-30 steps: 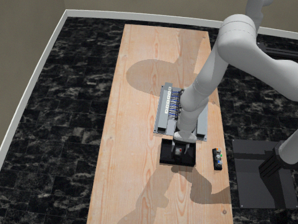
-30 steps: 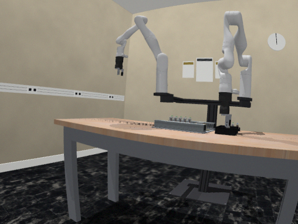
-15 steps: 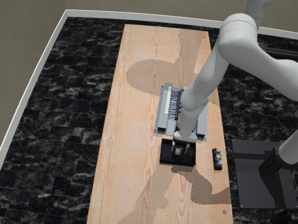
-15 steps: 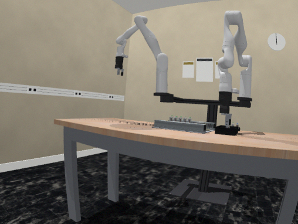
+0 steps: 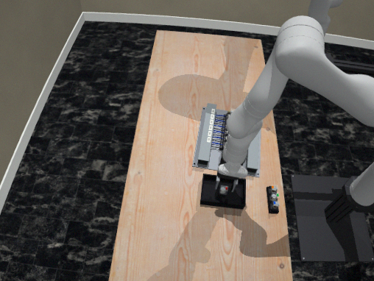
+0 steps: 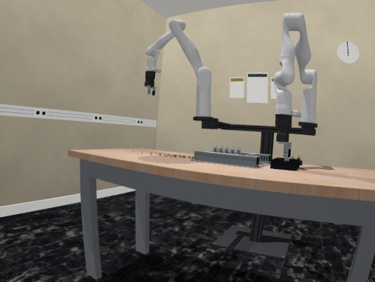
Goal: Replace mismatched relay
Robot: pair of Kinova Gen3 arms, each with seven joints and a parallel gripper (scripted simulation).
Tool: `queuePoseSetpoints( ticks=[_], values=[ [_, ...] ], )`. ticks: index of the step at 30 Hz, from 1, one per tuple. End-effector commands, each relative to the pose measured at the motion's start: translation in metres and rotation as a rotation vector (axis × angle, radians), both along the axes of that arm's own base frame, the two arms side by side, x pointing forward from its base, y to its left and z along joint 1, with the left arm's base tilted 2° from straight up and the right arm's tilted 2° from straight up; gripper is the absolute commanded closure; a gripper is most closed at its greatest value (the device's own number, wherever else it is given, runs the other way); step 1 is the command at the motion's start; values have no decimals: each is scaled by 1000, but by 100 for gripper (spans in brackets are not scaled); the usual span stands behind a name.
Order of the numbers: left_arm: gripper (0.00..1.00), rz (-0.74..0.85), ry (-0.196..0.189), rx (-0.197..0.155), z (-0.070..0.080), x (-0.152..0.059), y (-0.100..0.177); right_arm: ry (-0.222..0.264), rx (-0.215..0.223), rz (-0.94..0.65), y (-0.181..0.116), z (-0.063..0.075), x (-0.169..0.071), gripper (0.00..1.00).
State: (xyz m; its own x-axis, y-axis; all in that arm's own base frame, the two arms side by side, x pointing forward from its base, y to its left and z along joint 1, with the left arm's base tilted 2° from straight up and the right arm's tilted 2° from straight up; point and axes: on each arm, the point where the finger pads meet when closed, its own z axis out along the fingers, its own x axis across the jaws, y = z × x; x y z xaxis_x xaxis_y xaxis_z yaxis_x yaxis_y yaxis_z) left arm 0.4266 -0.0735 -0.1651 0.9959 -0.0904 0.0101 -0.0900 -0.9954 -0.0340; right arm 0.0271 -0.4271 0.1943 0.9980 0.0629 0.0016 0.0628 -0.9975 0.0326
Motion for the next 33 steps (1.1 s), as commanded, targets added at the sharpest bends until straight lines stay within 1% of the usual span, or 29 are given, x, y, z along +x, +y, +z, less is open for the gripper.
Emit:
queuePoseSetpoints(
  ticks=[1, 19, 33],
  values=[
    [0, 0, -2, 0, 1, 1, 0, 0, -2, 0, 0, 1, 0, 0],
    [0, 0, -2, 0, 7, 1, 0, 0, -2, 0, 0, 1, 0, 0],
    [0, 0, -2, 0, 63, 0, -2, 0, -2, 0, 0, 1, 0, 0]
  ],
)
